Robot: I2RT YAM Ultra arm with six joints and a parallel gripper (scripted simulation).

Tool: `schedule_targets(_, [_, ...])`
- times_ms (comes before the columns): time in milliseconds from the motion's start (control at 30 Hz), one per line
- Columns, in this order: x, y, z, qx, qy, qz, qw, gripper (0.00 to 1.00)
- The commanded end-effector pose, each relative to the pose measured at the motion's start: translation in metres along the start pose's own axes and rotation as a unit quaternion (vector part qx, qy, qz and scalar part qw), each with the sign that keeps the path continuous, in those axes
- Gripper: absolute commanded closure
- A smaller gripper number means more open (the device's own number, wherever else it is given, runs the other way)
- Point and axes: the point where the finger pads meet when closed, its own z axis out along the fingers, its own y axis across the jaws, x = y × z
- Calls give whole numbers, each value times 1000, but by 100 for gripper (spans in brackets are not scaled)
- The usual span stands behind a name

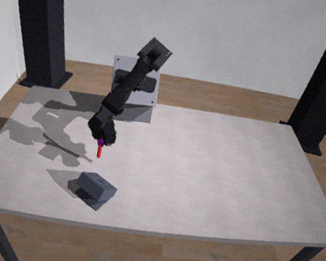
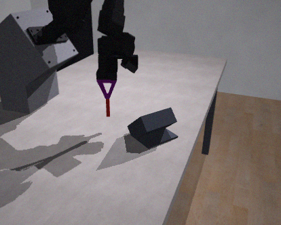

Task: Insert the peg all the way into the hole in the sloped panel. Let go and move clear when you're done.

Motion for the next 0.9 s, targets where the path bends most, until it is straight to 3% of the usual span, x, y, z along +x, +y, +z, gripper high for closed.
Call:
schedule_targets(0, [-6,-3,-3,27,-8,-27,999,100])
schedule_targets(867, [-23,6,-3,75,-20,-105,991,100])
